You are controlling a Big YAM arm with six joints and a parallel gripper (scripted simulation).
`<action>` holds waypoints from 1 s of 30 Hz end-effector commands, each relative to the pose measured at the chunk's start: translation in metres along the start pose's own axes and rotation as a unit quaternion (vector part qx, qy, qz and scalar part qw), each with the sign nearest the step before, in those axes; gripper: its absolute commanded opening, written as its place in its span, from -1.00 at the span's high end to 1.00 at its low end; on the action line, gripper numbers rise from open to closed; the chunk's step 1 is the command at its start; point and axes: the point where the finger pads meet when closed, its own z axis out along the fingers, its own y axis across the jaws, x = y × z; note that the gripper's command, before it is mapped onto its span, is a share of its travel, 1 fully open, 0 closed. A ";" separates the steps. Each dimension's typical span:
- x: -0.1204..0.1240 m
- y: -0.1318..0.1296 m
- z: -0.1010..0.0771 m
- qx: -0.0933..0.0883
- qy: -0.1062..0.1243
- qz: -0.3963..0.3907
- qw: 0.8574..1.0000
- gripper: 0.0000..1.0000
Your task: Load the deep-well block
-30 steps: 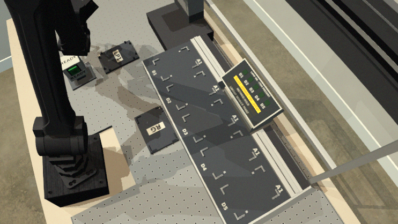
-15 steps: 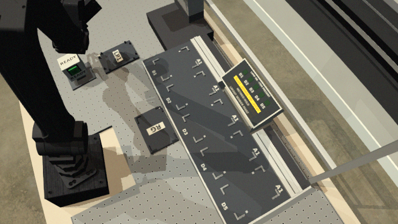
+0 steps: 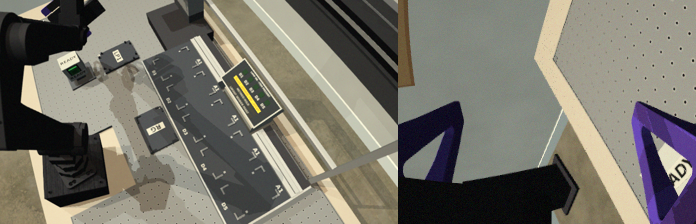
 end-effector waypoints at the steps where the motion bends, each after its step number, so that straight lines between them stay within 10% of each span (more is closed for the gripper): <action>1: -0.018 0.016 -0.016 0.011 -0.013 -0.009 1.000 -1.00; 6: -0.026 0.020 -0.031 0.034 -0.019 -0.003 0.999 -1.00; 7: 0.000 0.003 -0.034 0.055 0.004 0.002 0.998 -1.00; 11: -0.027 0.016 -0.056 0.080 -0.022 0.017 0.996 -1.00; 24: -0.001 -0.018 -0.106 0.201 -0.001 0.053 0.978 -1.00; 30: -0.025 -0.006 -0.141 0.241 -0.027 0.070 0.968 -1.00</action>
